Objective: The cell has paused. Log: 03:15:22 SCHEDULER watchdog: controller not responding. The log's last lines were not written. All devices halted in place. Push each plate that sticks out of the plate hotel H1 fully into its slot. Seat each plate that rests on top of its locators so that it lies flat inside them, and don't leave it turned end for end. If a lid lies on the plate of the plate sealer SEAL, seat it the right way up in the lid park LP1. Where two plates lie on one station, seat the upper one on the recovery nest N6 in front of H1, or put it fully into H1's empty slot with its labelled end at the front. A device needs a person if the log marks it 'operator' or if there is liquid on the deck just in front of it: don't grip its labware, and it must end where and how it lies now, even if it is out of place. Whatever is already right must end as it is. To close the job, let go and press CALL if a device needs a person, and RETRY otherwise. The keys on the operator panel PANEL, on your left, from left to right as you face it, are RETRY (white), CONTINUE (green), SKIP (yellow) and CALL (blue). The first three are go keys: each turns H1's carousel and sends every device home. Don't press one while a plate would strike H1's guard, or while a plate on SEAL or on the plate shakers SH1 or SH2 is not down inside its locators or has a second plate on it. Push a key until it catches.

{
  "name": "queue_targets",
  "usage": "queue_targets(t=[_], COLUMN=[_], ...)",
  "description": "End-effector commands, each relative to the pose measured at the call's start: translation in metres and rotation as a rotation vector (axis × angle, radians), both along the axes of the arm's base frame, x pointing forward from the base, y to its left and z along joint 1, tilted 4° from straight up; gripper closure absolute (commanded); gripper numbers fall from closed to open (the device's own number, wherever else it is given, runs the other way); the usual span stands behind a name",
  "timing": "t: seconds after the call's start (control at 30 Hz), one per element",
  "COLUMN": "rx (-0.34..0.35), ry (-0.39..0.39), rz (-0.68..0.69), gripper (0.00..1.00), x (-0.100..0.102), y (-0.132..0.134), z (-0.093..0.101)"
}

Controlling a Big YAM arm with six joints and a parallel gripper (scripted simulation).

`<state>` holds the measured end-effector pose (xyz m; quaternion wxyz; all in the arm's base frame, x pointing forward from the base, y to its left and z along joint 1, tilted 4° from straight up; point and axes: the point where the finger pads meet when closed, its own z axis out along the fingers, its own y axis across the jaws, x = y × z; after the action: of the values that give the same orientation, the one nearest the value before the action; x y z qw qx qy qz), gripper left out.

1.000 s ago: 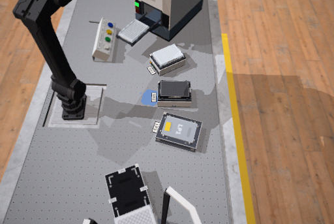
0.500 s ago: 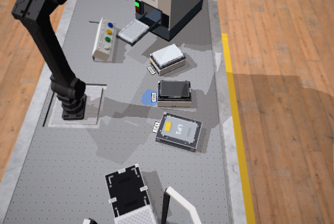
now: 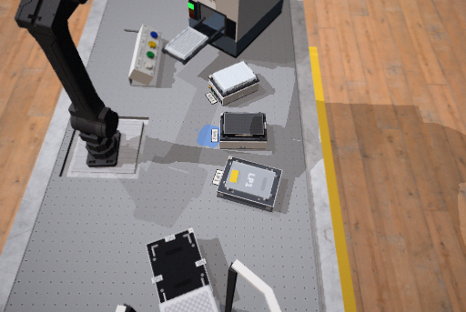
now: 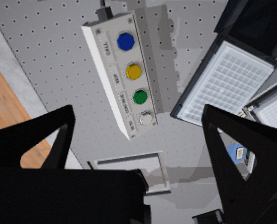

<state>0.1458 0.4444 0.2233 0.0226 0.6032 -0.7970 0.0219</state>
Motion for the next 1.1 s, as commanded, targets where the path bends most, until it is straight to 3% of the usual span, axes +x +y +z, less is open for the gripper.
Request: queue_targets(t=[0.0, 0.13, 0.27, 1.07], rx=[0.041, 0.021, 0.017, 0.020], ry=[-0.012, -0.003, 0.001, 0.029], rz=[-0.010, 0.058, 0.082, 0.604], gripper=[0.00, 0.00, 0.00, 0.00], x=[-0.010, -0.017, -0.007, -0.011], y=[0.026, 0.023, 0.019, 0.020], z=[0.012, 0.005, 0.003, 0.003])
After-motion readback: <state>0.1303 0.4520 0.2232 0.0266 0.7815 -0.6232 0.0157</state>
